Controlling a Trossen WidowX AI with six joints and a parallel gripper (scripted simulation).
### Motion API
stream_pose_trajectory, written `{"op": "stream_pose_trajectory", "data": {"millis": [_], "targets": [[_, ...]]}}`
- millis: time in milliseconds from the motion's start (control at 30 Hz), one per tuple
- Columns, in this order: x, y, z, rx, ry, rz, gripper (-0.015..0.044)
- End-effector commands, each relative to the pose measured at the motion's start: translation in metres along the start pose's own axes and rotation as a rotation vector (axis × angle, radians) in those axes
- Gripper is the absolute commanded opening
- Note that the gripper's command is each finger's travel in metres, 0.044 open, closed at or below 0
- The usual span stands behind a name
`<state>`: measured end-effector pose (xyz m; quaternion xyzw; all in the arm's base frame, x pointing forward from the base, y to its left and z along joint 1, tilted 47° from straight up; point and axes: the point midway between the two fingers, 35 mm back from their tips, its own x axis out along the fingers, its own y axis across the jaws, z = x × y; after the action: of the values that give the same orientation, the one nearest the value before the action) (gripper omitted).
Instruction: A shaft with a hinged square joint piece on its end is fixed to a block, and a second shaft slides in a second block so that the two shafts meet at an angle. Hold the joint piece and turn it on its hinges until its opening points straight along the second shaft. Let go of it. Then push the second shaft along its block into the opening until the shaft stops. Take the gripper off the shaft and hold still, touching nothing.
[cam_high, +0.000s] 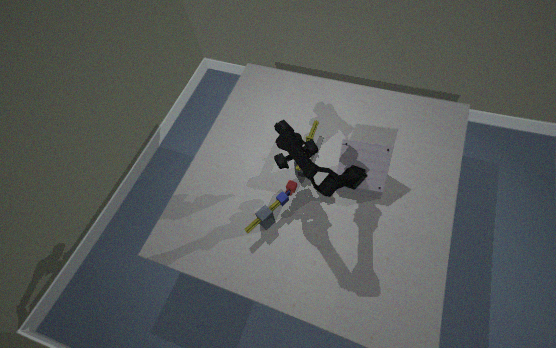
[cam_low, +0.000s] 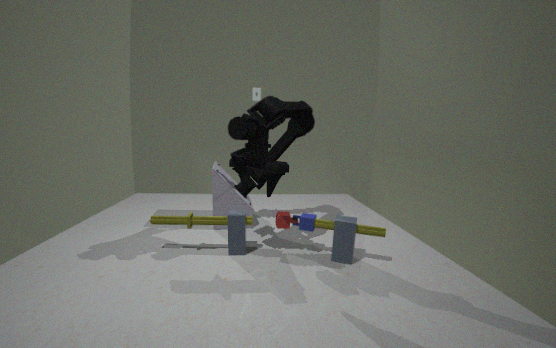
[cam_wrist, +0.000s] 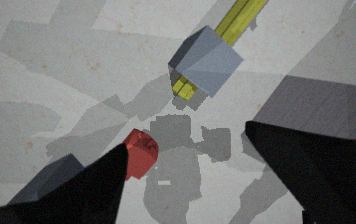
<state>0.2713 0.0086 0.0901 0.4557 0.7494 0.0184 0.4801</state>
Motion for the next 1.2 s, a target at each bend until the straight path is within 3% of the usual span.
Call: {"op": "stream_pose_trajectory", "data": {"millis": [0, 833, 1167], "targets": [[0.002, -0.001, 0.0, 0.118, 0.0, -0.006, 0.044], [0.01, -0.001, -0.001, 0.824, -0.016, -0.012, 0.044], [0.023, 0.0, 0.001, 0.843, -0.018, -0.012, 0.044]]}}
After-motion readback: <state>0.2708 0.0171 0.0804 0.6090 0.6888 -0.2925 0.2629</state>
